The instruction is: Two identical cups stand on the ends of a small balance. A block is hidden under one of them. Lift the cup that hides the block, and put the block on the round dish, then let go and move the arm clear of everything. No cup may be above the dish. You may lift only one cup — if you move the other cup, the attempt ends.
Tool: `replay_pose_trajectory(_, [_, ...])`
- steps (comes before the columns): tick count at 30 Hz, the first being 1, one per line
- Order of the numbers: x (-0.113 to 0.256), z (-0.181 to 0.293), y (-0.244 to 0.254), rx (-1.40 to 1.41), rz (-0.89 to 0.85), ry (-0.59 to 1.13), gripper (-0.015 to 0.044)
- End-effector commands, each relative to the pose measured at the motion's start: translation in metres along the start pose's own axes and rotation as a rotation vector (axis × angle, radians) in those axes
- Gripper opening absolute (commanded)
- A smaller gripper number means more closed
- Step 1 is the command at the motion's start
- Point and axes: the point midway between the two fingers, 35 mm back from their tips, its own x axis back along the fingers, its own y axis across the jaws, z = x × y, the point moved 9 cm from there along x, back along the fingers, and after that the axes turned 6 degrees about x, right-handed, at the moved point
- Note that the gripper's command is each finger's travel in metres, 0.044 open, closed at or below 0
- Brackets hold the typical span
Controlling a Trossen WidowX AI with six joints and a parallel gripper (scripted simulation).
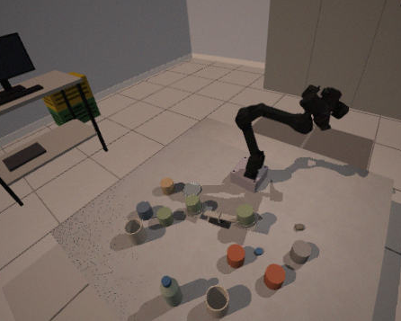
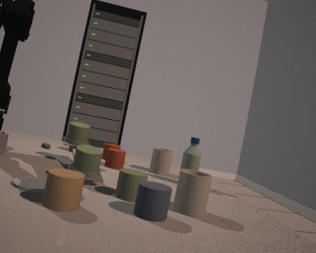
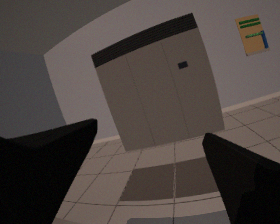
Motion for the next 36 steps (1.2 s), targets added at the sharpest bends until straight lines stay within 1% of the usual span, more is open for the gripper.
replay_pose_trajectory(1, [0.001,0.0,0.0,0.001,0.005,-0.002,0.0426])
replay_pose_trajectory(2, [0.004,-0.001,-0.001,0.006,0.02,-0.007,0.044])
replay_pose_trajectory(19, [0.11,-0.002,-0.013,0.115,0.568,-0.149,0.044])
replay_pose_trajectory(27, [0.161,0.006,-0.004,0.145,0.84,-0.188,0.044])
replay_pose_trajectory(36, [0.213,0.021,0.02,0.161,1.15,-0.213,0.044])
